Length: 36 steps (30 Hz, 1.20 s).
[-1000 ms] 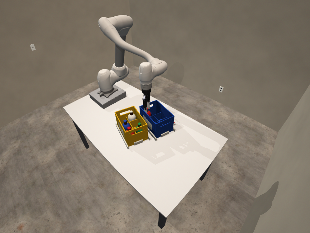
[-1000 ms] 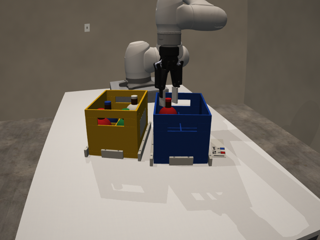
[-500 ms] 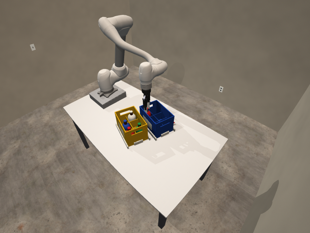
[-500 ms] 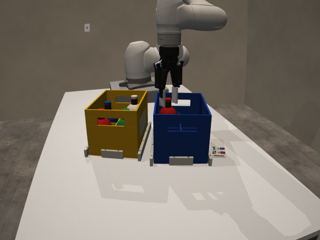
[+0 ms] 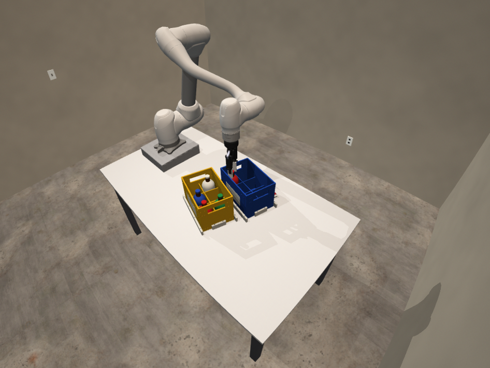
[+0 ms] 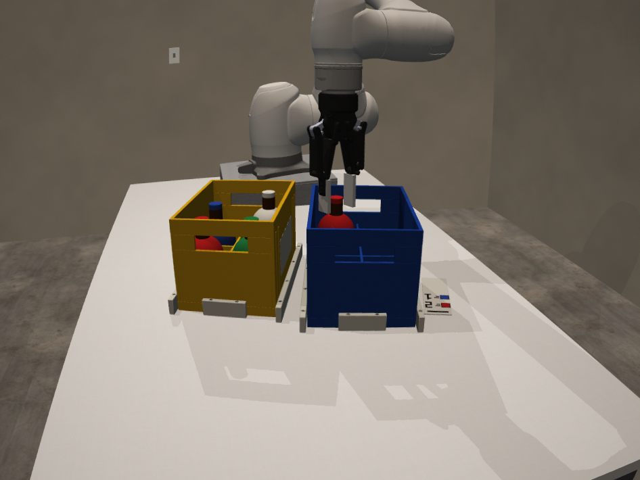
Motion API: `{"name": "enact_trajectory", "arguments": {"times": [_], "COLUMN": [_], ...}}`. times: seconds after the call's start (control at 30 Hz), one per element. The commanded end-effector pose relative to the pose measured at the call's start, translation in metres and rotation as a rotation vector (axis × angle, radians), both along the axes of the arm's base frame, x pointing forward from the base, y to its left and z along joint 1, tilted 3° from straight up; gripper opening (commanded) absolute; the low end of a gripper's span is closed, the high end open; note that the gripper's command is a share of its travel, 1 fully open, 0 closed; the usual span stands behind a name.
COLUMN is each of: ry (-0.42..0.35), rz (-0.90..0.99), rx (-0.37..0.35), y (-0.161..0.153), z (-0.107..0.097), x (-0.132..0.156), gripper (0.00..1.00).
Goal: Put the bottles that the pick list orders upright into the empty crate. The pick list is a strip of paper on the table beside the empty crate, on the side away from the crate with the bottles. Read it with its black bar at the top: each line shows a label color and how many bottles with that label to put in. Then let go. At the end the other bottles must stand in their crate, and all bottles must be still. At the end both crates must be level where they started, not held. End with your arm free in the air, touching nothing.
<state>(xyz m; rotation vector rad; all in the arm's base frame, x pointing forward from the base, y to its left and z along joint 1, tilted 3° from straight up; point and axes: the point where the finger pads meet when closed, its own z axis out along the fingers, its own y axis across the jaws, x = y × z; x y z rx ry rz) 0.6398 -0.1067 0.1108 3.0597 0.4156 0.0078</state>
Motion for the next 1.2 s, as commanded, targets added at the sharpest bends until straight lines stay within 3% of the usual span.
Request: {"name": "enact_trajectory", "arguments": {"times": [0.0,0.97,1.17], "ry": [0.000,0.000,0.000], "rz": [0.000,0.000,0.000], "rx": [0.000,0.000,0.000], "y": [0.000,0.000,0.001], "z": [0.000,0.000,0.016], "x": [0.000,0.000,0.000], "gripper": [0.38,0.38,0.38]}}
